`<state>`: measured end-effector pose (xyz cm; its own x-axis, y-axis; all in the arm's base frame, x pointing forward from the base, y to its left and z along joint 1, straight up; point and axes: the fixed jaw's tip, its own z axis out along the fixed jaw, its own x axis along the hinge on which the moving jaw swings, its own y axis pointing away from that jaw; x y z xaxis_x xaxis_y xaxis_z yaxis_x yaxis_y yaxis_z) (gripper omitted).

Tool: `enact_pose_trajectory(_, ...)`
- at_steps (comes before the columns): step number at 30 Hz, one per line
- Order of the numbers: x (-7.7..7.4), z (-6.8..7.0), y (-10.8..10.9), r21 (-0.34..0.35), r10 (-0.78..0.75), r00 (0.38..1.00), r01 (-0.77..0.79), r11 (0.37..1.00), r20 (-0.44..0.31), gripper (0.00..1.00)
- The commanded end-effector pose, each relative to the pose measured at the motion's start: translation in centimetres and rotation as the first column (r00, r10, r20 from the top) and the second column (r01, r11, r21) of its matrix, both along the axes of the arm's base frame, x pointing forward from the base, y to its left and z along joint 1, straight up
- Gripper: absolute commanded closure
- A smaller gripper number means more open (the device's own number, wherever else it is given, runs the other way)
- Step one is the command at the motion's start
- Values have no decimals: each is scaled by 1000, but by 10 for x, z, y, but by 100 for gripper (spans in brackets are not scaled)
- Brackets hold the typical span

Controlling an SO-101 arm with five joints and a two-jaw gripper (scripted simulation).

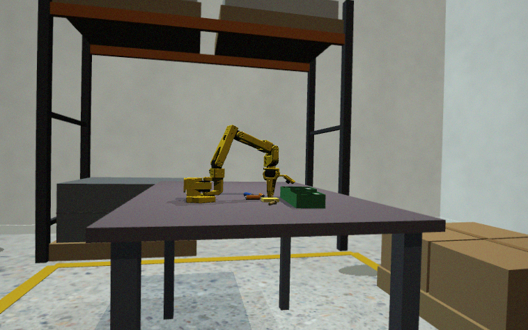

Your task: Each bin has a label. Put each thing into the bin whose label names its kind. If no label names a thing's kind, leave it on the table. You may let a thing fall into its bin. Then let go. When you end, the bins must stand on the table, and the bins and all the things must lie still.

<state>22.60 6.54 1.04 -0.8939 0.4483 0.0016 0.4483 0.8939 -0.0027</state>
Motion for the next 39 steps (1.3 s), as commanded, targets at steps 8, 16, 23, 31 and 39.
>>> enact_pose_trajectory(8,2,1,3,9,2,1000,-2,1000,29,77)
enact_pose_trajectory(16,2,1,3,9,2,1000,-2,1000,29,77)
enact_pose_trajectory(23,2,1,3,9,2,1000,-2,1000,29,77)
enact_pose_trajectory(31,2,1,3,9,2,1000,-2,1000,29,79)
enact_pose_trajectory(39,2,1,3,9,2,1000,-2,1000,29,82)
